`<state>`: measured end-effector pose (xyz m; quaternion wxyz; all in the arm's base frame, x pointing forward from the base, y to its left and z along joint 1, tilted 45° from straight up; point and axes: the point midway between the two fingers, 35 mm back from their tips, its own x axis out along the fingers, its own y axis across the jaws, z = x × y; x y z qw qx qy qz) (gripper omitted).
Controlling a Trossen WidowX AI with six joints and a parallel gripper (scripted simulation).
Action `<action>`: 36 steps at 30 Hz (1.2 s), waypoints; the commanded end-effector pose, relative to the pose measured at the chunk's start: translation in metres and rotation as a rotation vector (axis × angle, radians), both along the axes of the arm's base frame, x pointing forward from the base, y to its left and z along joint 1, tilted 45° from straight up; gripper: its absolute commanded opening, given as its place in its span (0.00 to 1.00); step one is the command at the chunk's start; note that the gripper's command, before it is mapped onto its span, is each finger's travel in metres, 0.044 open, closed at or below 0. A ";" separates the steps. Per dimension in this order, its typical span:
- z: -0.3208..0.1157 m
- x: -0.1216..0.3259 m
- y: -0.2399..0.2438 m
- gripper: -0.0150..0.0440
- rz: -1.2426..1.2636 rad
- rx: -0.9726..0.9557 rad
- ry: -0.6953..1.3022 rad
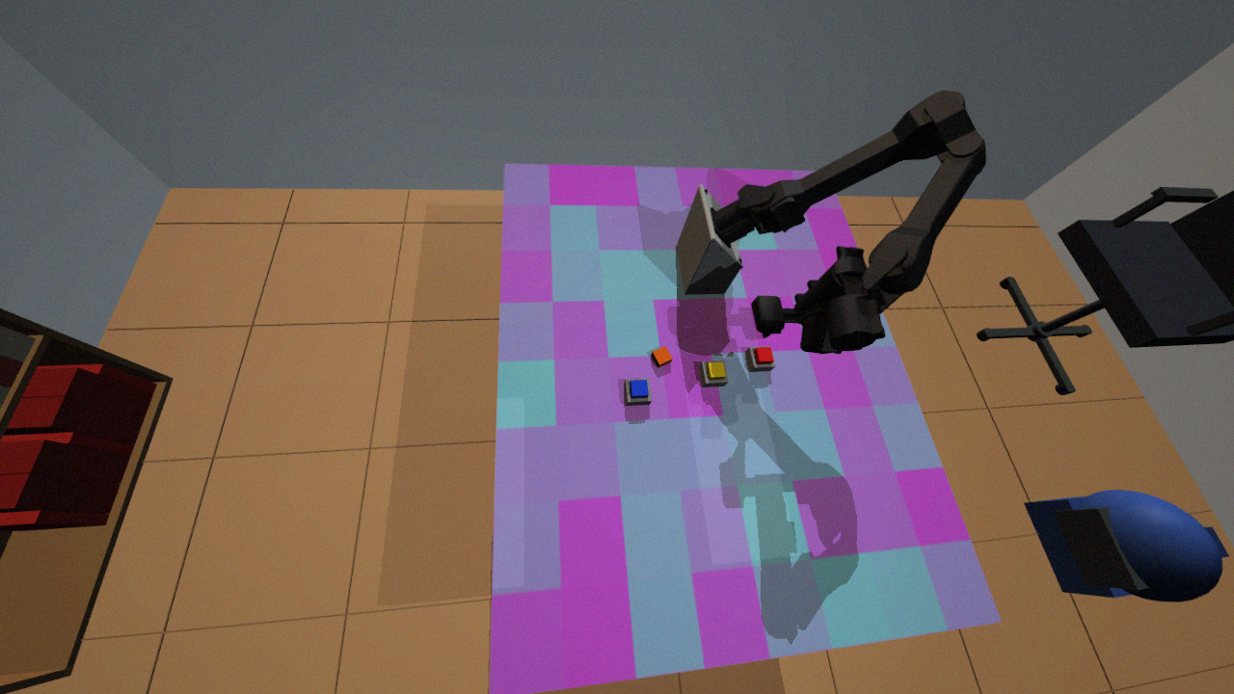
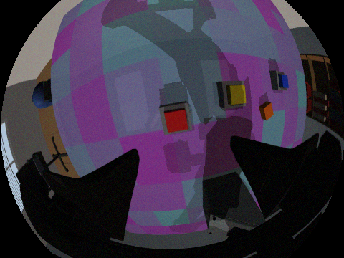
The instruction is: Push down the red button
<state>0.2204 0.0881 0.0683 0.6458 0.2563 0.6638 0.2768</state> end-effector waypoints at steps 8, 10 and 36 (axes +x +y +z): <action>-0.039 -0.003 0.043 0.67 0.037 0.012 -0.023; -0.044 -0.005 0.049 0.58 0.037 0.014 -0.022; -0.057 -0.005 0.061 0.29 0.037 0.013 -0.022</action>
